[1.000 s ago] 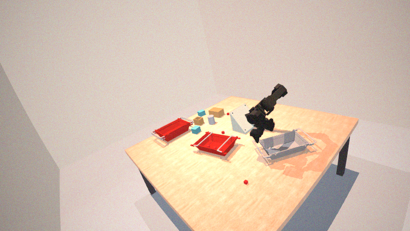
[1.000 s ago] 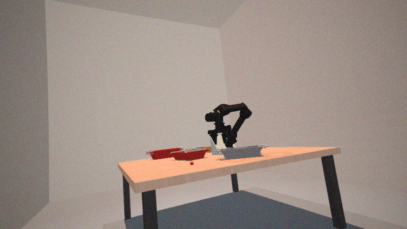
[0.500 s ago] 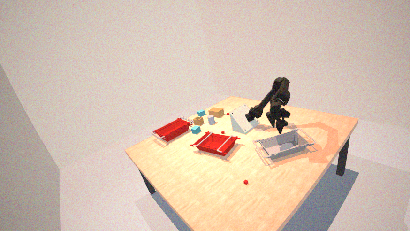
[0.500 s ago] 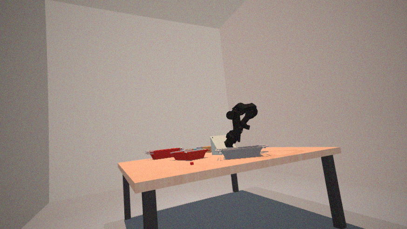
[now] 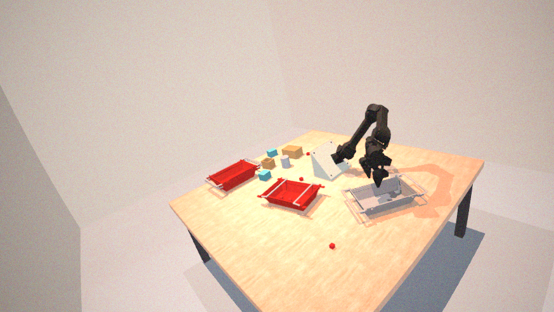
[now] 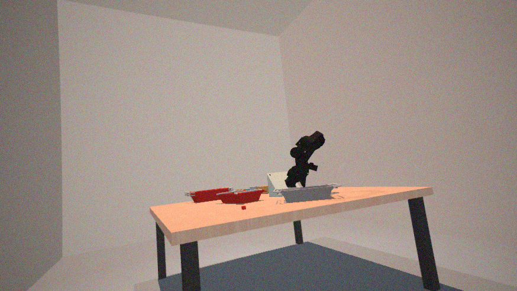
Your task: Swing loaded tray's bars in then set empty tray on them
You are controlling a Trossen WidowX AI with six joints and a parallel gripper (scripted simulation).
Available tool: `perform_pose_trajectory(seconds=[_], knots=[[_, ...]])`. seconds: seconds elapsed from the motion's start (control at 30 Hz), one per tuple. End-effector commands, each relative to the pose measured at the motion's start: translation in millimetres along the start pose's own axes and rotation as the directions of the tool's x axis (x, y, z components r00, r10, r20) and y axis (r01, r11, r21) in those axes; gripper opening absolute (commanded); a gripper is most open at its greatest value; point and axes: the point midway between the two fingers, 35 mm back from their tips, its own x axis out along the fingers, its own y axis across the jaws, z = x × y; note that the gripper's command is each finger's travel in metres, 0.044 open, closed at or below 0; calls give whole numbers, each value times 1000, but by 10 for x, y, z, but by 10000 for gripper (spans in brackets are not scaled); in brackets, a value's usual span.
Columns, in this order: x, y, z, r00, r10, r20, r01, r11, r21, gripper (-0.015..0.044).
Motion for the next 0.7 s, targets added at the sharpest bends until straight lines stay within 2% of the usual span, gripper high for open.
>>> perform_pose_trajectory(seconds=[0.0, 0.63, 0.67], knots=[[101, 13, -10, 1000, 4, -3, -4, 1000, 5, 440], [511, 18, 52, 1000, -13, 6, 13, 1000, 10, 440], [511, 18, 52, 1000, -13, 6, 13, 1000, 10, 425]])
